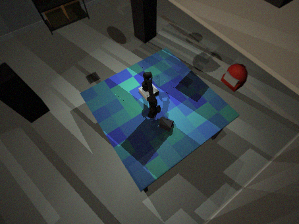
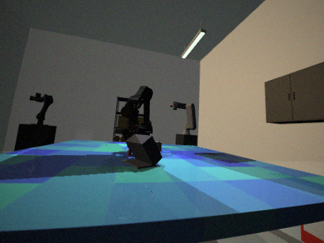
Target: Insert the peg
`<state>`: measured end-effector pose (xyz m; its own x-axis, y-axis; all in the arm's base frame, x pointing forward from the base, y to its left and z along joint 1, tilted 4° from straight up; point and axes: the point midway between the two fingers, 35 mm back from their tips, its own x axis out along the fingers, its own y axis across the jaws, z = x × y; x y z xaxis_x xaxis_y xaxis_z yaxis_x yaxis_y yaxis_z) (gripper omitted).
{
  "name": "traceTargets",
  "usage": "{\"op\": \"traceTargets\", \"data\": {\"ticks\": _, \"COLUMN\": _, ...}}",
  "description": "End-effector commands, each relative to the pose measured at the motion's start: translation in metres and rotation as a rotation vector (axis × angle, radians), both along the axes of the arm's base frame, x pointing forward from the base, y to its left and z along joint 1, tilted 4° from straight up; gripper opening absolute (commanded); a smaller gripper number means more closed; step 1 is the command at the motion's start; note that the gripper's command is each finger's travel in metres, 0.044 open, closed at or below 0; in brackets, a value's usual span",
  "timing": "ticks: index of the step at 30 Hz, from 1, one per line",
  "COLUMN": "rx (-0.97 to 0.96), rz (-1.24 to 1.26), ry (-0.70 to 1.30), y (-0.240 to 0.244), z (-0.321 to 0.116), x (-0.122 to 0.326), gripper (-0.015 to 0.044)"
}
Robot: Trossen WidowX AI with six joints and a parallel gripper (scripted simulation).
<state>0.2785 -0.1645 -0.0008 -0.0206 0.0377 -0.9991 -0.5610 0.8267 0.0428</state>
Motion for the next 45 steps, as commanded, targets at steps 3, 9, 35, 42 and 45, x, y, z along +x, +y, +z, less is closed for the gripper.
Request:
{"op": "traceTargets", "data": {"ticks": 3, "rx": 0.0, "rz": 0.0, "ry": 0.0, "y": 0.0, "z": 0.0, "x": 0.0, "gripper": 0.002}}
{"op": "traceTargets", "data": {"ticks": 9, "rx": 0.0, "rz": 0.0, "ry": 0.0, "y": 0.0, "z": 0.003, "x": 0.0, "gripper": 0.0}}
{"op": "traceTargets", "data": {"ticks": 35, "rx": -0.012, "rz": 0.032, "ry": 0.009, "y": -0.003, "z": 0.079, "x": 0.006, "gripper": 0.0}}
{"op": "traceTargets", "data": {"ticks": 42, "rx": -0.046, "rz": 0.09, "ry": 0.022, "y": 0.0, "z": 0.078, "x": 0.011, "gripper": 0.0}}
{"op": "traceTargets", "data": {"ticks": 45, "rx": -0.061, "rz": 0.114, "ry": 0.028, "y": 0.002, "z": 0.078, "x": 0.014, "gripper": 0.0}}
